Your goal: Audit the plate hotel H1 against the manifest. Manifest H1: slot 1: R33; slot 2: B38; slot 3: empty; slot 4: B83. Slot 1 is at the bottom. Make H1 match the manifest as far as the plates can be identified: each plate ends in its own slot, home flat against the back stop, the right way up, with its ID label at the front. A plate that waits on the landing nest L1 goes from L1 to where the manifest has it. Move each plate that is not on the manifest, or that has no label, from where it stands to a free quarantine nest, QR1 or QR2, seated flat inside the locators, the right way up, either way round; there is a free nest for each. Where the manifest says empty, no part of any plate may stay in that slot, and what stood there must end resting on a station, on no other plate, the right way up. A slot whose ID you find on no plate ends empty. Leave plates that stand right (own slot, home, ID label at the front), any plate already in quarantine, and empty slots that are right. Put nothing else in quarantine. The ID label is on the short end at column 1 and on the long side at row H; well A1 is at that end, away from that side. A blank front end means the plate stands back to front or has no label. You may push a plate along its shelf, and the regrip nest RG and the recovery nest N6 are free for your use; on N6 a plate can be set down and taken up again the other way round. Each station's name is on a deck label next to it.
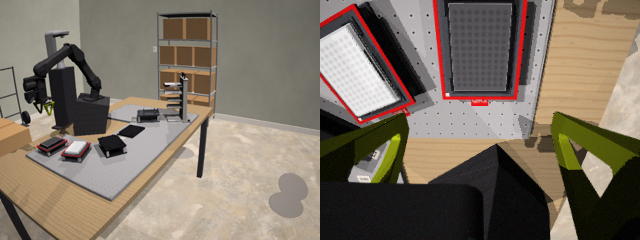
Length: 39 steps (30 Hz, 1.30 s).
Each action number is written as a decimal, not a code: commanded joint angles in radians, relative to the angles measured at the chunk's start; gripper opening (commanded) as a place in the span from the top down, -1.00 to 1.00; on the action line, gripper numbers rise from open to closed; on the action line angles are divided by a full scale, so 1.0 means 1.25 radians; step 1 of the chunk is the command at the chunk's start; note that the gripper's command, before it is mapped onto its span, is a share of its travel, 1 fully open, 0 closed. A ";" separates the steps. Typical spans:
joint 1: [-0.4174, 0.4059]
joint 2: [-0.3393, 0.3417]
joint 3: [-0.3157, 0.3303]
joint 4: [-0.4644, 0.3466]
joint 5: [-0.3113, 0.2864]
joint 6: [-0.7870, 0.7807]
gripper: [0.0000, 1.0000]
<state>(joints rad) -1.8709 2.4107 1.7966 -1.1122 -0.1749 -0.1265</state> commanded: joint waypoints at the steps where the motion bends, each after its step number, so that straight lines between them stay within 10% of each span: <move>1: -0.013 -0.024 0.031 -0.039 0.005 -0.007 -1.00; 39: 0.169 -0.147 -0.120 0.006 -0.028 0.170 -1.00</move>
<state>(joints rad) -1.6733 2.2593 1.6665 -1.1168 -0.2031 0.0563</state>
